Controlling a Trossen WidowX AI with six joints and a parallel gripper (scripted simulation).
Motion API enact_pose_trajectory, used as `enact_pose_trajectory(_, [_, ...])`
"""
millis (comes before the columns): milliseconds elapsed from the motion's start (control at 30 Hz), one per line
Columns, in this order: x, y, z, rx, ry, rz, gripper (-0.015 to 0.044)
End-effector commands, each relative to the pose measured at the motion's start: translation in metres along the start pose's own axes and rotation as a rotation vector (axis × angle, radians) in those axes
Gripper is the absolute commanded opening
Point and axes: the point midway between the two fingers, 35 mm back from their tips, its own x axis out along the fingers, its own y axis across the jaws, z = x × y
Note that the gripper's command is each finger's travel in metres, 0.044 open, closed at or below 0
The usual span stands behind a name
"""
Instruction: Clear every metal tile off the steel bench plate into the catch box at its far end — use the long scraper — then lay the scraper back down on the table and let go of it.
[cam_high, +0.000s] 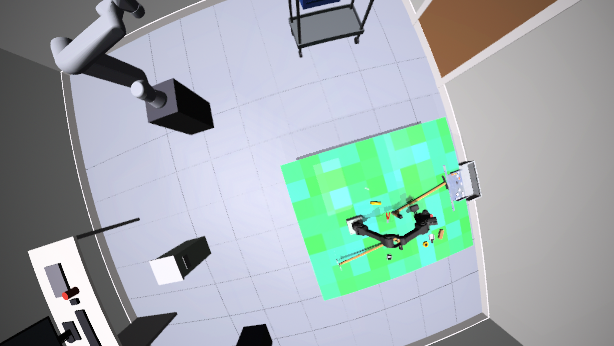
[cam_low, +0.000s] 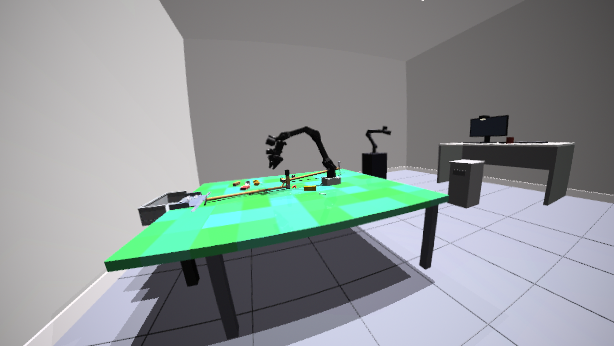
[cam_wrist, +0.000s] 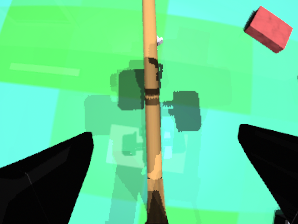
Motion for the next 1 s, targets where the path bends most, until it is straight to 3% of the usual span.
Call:
enact_pose_trajectory(0, [-0.008, 0.000, -0.008, -0.004, -0.012, 0.004, 0.0440])
enact_pose_trajectory(967, [-0.057, -0.001, -0.065, 0.006, -0.110, -0.001, 0.0440])
